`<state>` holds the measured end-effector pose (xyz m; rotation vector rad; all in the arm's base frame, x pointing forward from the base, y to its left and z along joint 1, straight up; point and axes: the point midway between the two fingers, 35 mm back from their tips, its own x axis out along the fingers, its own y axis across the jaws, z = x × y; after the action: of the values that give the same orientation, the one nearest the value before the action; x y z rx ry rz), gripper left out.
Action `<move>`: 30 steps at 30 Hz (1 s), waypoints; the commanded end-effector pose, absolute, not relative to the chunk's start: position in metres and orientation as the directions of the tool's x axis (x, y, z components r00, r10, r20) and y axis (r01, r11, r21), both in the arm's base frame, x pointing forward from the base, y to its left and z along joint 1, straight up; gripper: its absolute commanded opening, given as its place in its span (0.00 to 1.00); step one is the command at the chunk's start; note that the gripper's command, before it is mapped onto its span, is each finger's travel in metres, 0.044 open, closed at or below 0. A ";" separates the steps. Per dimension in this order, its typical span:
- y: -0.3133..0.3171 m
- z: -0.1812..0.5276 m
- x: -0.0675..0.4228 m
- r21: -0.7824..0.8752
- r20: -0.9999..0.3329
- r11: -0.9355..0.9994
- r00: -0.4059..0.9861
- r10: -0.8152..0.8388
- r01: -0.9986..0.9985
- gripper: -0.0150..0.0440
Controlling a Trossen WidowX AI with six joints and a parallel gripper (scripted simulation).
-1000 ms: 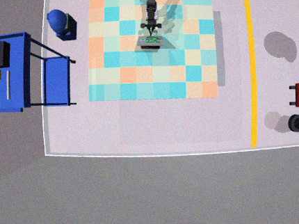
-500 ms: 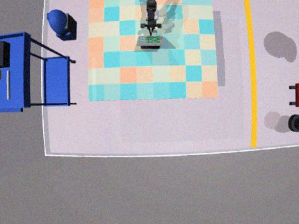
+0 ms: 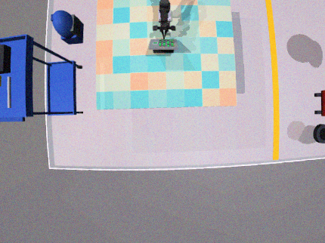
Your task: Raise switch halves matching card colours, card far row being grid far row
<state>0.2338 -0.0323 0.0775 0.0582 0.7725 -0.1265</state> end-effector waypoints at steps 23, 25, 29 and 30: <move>-0.032 0.074 0.236 0.006 -0.700 0.991 0.708 -0.089 0.131 0.25; -0.032 0.074 0.236 0.006 -0.700 0.991 0.708 -0.089 0.131 0.25; -0.032 0.074 0.237 0.006 -0.700 0.991 0.708 -0.089 0.131 0.25; -0.032 0.074 0.237 0.006 -0.700 0.991 0.708 -0.089 0.131 0.25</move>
<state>0.2366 -0.0326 0.0745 0.0581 0.7725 -0.1261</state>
